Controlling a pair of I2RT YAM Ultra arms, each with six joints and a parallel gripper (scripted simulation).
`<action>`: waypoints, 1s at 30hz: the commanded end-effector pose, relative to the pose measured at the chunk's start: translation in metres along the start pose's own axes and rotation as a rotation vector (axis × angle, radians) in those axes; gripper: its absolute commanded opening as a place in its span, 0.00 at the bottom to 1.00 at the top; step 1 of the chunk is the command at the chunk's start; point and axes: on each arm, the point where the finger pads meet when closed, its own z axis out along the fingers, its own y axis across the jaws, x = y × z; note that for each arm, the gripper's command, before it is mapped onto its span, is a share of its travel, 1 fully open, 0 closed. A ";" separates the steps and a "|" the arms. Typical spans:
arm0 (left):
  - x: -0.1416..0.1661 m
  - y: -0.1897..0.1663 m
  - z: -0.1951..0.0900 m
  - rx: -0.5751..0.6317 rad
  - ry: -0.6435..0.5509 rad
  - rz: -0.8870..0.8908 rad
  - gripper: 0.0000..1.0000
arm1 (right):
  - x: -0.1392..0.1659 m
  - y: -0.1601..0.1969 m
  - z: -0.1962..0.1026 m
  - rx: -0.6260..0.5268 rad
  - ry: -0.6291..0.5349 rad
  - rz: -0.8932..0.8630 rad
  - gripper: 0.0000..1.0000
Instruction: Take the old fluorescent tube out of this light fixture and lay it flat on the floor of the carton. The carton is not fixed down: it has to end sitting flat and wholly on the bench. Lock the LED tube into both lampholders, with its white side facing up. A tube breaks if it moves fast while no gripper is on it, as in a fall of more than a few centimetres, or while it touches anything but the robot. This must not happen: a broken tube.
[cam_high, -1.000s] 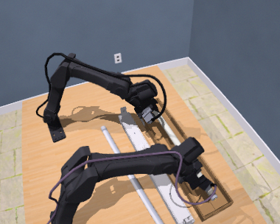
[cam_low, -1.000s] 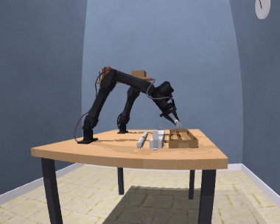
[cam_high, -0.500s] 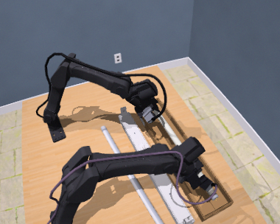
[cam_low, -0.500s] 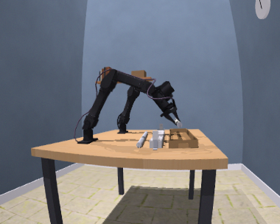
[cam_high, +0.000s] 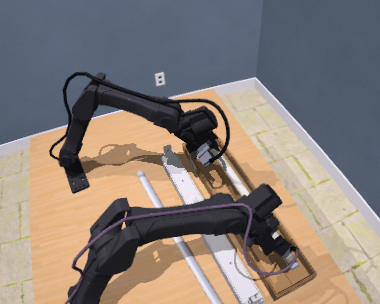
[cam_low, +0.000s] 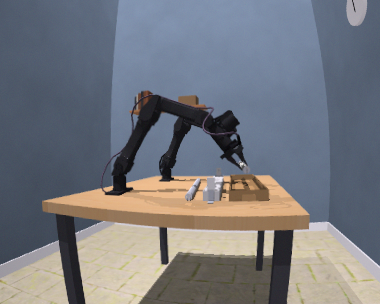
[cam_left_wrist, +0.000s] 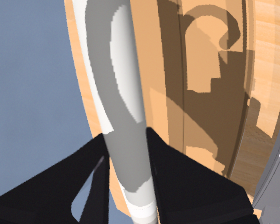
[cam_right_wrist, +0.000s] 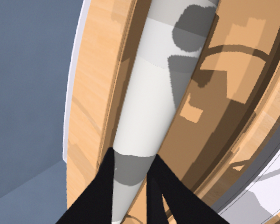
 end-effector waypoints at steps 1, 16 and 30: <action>-0.002 0.010 -0.007 -0.010 -0.017 -0.023 0.11 | 0.007 0.020 -0.014 -0.048 -0.003 -0.015 0.11; 0.001 0.013 0.003 0.002 -0.009 0.001 0.11 | 0.010 0.020 -0.003 -0.030 0.009 -0.009 0.11; -0.004 0.006 0.008 -0.005 -0.017 -0.016 0.11 | 0.006 0.034 -0.019 -0.087 0.014 -0.017 0.11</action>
